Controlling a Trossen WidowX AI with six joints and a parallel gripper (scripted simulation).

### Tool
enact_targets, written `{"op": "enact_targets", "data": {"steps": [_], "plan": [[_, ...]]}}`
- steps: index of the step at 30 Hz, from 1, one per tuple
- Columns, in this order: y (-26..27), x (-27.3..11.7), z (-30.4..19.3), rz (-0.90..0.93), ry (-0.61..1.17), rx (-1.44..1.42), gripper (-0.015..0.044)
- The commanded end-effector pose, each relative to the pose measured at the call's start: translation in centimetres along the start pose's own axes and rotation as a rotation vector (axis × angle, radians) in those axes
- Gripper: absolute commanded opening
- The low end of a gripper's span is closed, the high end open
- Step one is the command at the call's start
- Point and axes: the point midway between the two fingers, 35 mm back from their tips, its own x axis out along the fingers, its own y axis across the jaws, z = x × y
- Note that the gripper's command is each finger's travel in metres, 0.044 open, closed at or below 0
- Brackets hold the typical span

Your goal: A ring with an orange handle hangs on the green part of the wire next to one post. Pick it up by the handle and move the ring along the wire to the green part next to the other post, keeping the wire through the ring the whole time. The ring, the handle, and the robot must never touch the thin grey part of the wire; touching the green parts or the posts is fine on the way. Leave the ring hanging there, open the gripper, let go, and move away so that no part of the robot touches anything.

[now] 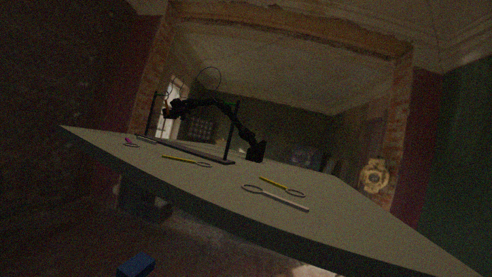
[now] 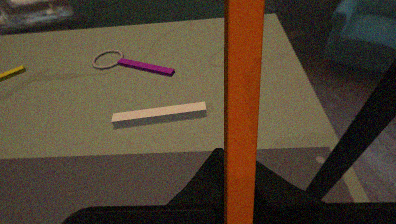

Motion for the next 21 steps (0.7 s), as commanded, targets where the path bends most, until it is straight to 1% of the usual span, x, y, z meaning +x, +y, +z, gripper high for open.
{"op": "enact_targets", "data": {"steps": [1,10,21], "plan": [[0.7,-0.1,0.0,0.014,0.007,0.023,-0.015],[2.8,0.0,0.0,0.068,0.005,0.115,-0.015],[6.3,-0.4,0.7,0.173,0.001,0.298,-0.015]]}}
